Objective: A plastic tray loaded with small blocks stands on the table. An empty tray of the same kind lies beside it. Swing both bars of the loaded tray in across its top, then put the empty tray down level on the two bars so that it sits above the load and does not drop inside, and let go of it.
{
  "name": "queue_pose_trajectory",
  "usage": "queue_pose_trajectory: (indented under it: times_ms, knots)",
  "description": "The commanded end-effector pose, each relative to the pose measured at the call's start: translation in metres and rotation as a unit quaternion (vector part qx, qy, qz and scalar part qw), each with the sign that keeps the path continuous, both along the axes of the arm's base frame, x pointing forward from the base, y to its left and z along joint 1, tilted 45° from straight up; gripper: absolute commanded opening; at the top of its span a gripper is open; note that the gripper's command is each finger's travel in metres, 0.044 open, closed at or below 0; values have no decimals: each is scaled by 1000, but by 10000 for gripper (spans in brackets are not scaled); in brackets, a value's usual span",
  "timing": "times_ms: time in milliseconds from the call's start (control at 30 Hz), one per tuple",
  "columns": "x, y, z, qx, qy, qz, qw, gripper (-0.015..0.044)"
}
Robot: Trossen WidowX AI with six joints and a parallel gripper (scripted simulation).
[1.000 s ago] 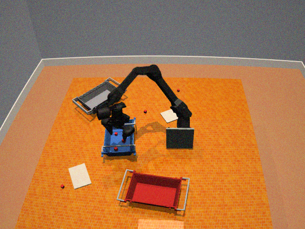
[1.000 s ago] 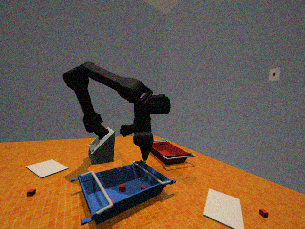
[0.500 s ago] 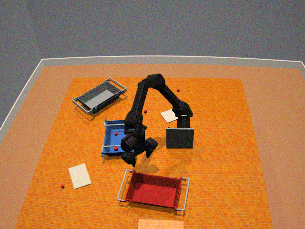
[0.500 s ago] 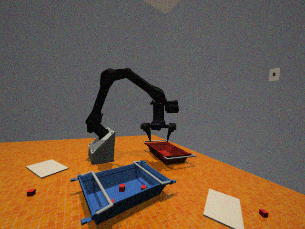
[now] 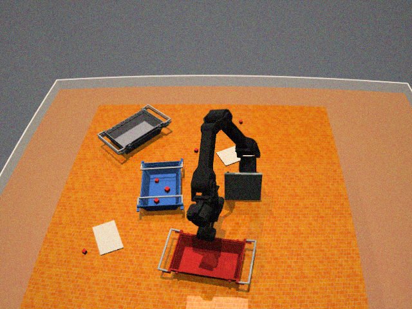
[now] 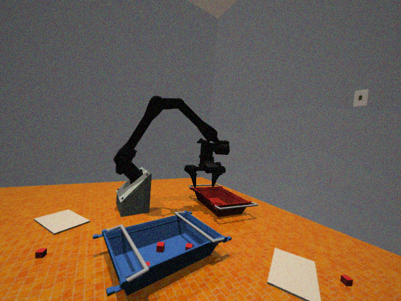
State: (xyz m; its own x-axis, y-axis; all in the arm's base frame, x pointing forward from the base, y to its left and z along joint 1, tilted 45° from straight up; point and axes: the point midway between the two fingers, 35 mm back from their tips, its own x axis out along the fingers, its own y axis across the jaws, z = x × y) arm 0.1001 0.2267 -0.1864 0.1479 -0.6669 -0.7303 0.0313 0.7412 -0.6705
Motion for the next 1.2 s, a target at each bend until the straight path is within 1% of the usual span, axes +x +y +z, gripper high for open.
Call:
queue_pose_trajectory:
  times_ms: [0, 467, 800, 1167]
  knots:
    - [-2, -3, -5, -3, 8, 6, 1000, 440]
    - [11, -56, -61, -4, 7, 6, 1000, 440]
    - [11, -59, -64, -4, 7, 6, 1000, 440]
    - [11, -59, -64, -4, 7, 6, 1000, 279]
